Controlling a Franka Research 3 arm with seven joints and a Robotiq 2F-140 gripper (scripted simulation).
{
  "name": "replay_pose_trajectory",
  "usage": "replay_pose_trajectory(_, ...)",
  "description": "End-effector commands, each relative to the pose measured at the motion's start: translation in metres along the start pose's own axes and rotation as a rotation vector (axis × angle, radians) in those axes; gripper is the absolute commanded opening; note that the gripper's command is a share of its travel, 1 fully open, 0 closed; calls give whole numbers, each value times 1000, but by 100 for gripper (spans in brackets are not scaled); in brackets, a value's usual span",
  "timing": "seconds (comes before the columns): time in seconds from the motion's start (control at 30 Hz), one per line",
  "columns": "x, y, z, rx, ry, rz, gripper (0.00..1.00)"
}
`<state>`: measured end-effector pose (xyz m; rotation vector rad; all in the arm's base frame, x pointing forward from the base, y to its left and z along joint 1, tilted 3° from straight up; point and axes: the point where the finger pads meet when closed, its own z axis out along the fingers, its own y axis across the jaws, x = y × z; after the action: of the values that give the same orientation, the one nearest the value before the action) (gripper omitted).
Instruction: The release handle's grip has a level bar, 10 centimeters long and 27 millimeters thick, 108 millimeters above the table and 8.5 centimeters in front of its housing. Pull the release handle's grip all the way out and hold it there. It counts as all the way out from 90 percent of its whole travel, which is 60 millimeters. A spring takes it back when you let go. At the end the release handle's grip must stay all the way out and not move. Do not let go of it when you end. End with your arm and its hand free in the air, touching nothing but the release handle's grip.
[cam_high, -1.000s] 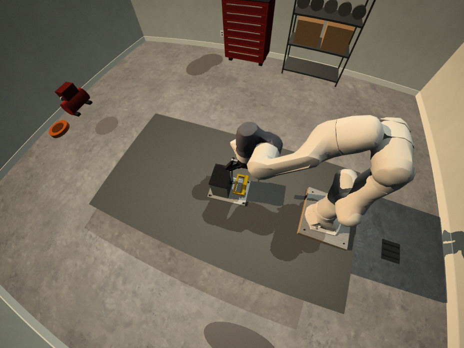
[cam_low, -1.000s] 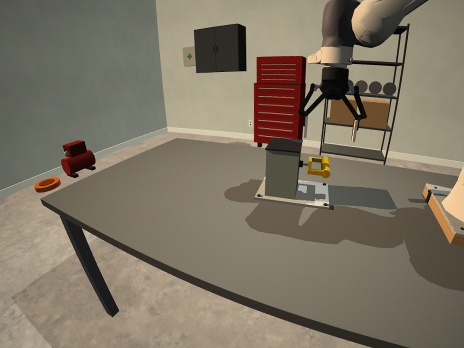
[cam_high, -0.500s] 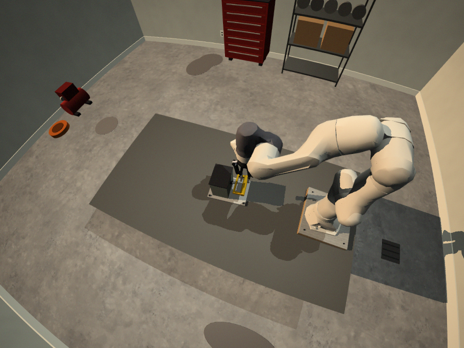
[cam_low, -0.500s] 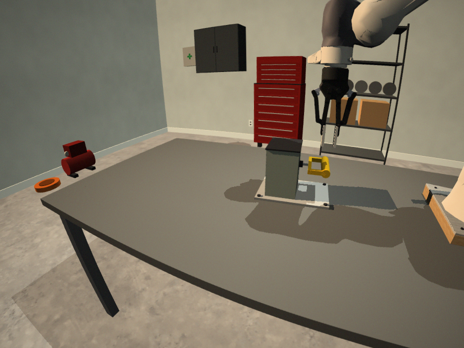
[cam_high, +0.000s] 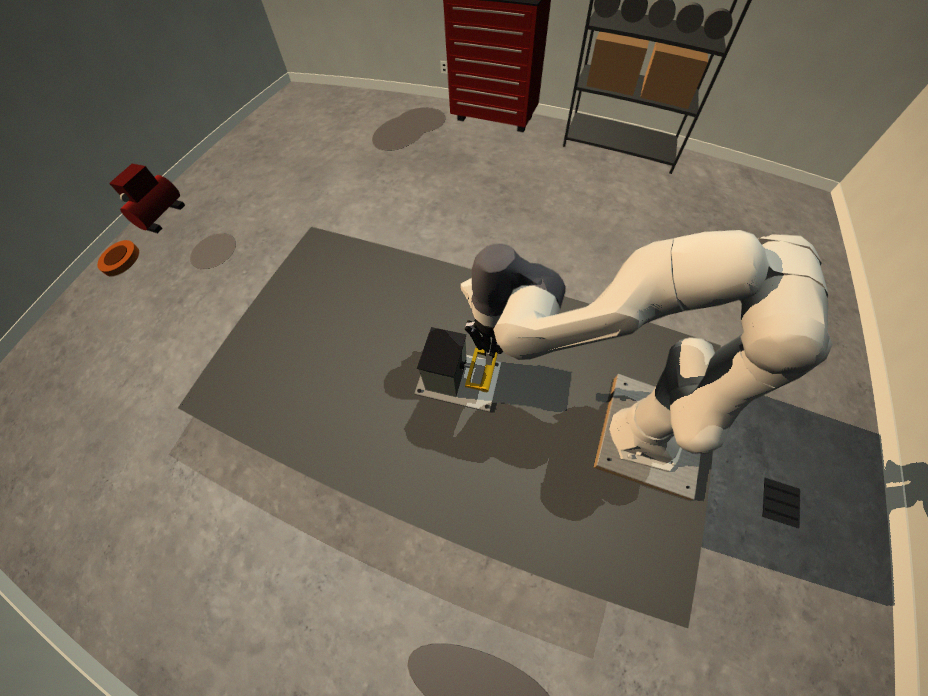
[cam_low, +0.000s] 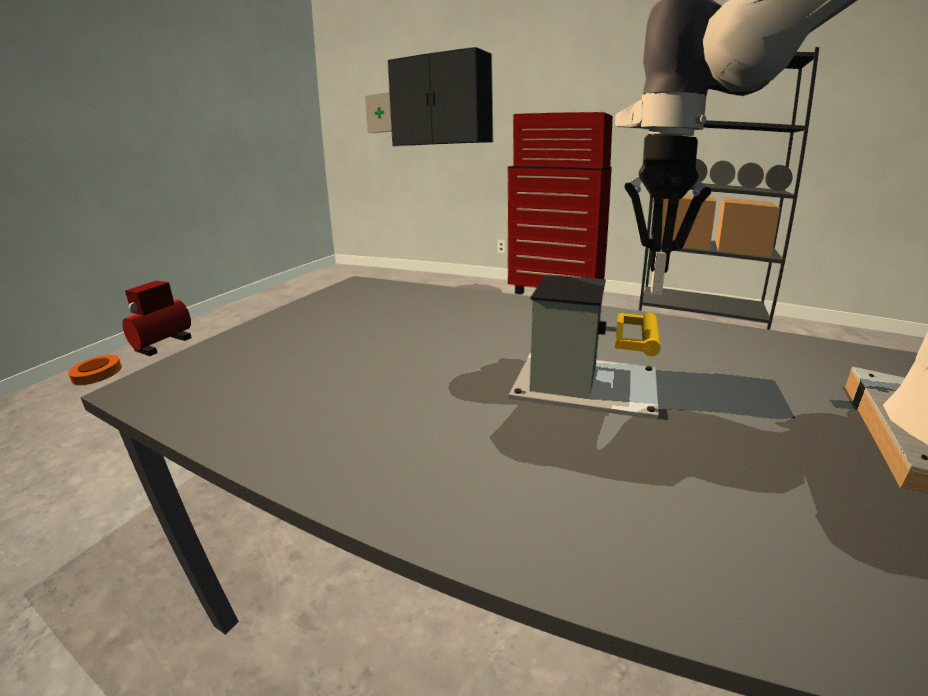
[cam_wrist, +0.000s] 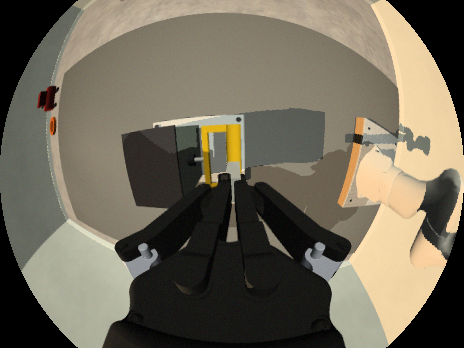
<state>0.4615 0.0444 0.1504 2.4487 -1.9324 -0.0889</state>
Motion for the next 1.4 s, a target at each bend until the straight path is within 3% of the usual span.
replay_pose_trajectory(0.0, 1, 0, 0, 3, 3, 2, 0)
replay_pose_trajectory(0.5, 1, 0, 0, 3, 3, 2, 0)
replay_pose_trajectory(0.53, 1, 0, 0, 3, 3, 2, 33)
replay_pose_trajectory(1.37, 1, 0, 0, 3, 3, 2, 33)
